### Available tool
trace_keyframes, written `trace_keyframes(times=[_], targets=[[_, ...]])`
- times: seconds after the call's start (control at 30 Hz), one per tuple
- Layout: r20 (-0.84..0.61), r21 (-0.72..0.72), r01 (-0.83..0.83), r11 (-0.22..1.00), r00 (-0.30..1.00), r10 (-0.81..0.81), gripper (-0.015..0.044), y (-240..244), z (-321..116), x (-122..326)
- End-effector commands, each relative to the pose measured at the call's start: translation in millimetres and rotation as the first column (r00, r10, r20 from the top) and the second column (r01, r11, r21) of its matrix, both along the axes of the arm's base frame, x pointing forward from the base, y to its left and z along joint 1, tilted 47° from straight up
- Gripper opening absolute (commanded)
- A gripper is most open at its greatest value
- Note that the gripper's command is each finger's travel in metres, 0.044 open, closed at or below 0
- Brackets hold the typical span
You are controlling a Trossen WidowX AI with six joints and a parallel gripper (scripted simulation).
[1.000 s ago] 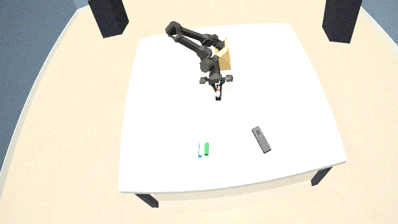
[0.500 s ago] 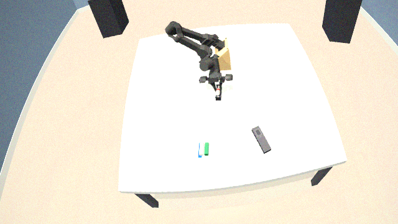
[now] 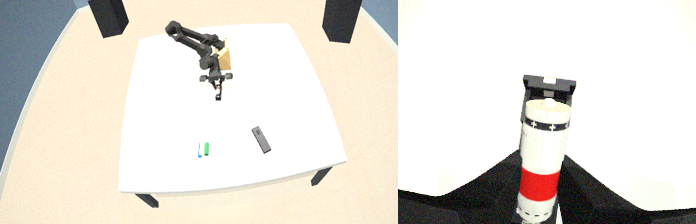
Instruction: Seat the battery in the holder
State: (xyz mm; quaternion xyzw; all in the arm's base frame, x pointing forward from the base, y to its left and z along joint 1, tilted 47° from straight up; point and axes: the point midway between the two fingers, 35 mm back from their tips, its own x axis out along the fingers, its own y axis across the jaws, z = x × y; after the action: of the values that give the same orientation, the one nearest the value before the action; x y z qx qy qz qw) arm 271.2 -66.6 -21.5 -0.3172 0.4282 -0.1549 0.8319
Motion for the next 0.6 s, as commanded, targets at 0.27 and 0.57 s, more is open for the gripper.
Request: trace_keyframes(times=[0.27,0.57], targets=[[-0.026,0.003,0.003,1.0,1.0,-0.003,0.0072,-0.2,-3.6,-6.3],[-0.057,0.015,0.029,0.999,0.998,-0.028,0.0072,0.9,-7.2,-1.3]])
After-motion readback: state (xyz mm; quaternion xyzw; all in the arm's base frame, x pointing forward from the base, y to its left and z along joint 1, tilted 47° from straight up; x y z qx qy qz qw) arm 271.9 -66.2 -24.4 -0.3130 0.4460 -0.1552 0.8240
